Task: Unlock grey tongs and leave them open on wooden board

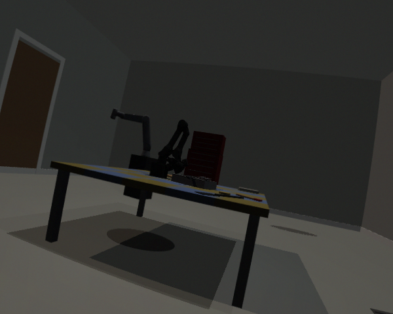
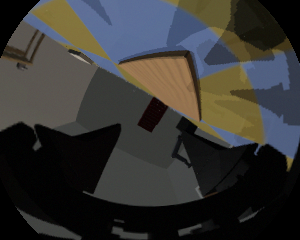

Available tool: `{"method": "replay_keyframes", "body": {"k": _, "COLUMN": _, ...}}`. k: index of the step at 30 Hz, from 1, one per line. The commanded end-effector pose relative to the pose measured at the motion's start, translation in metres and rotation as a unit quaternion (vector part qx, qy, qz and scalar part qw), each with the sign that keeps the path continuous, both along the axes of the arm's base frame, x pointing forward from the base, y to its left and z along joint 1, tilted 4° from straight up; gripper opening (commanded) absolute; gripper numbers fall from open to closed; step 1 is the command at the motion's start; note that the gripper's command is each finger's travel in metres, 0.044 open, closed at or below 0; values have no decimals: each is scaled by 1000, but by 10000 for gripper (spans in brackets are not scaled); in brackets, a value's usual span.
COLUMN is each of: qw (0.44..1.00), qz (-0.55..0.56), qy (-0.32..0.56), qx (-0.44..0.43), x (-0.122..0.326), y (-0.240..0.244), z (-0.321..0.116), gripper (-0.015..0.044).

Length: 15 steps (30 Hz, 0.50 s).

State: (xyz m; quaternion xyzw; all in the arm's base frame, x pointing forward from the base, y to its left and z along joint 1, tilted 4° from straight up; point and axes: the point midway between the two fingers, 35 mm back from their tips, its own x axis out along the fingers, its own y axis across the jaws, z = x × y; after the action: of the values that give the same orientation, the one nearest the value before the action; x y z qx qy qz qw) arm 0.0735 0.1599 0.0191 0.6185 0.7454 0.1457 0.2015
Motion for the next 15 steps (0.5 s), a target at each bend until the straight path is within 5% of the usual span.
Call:
{"method": "replay_keyframes", "body": {"k": 1, "qw": 1000, "qz": 1, "qy": 0, "qx": 0, "x": 0, "y": 0, "z": 0, "gripper": 374}}
{"method": "replay_keyframes", "body": {"k": 6, "qw": 1000, "qz": 23, "qy": -1, "qx": -6, "x": -3, "y": 4, "z": -3, "gripper": 260}}
{"method": "replay_keyframes", "body": {"k": 15, "qw": 996, "qz": 38, "qy": -63, "qx": -42, "x": 29, "y": 11, "z": -9, "gripper": 260}}
